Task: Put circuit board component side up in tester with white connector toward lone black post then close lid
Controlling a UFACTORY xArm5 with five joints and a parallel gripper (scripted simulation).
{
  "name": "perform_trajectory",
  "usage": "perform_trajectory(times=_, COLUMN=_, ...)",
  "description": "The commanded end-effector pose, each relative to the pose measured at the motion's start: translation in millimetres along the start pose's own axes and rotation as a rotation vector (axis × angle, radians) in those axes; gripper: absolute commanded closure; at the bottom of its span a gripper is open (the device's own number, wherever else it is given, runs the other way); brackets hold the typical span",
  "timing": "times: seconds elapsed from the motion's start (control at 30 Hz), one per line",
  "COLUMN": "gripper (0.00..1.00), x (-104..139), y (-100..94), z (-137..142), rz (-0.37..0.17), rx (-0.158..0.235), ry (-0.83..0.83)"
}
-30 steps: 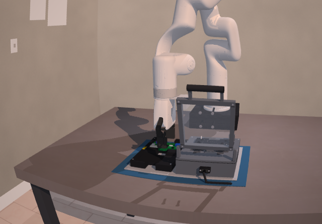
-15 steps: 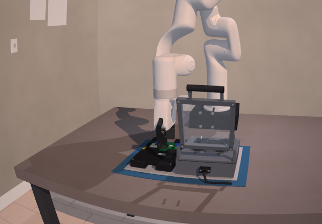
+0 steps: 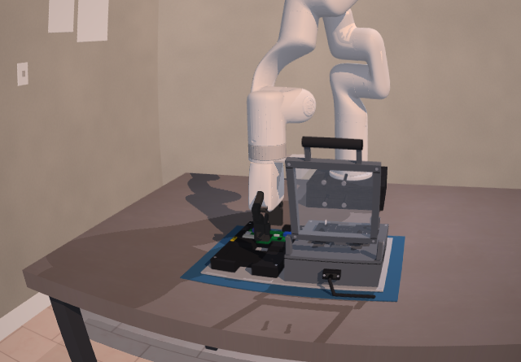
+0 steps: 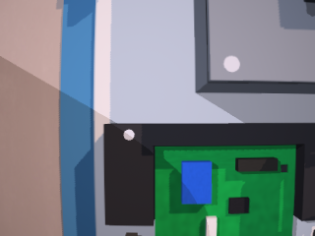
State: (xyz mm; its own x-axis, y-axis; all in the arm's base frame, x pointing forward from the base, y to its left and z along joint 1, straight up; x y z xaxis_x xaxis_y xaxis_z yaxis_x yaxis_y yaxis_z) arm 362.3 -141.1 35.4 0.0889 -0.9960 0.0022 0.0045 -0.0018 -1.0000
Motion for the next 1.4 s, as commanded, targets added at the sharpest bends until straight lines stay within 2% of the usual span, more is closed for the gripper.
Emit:
perform_trajectory(times=0.0, gripper=0.00, x=0, y=0.6, z=1, rz=-0.001, rx=0.003, ry=0.000)
perform_trajectory(times=1.37, gripper=0.00, x=0, y=13.6, z=1, rz=-0.001, rx=0.003, ry=0.000)
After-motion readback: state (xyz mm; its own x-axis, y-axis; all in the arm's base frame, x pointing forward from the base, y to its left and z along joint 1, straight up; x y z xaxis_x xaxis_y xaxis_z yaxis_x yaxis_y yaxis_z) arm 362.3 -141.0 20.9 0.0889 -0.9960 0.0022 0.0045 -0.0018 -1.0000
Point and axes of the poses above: the point where the finger pads meet when closed, its own y axis out along the fingers, its own z axis across the jaws, x = y × z, the point moved 6 cm from there along -y, back along the fingers, and after that the axes turned 8 degrees about -y, right-handed, at the moved point
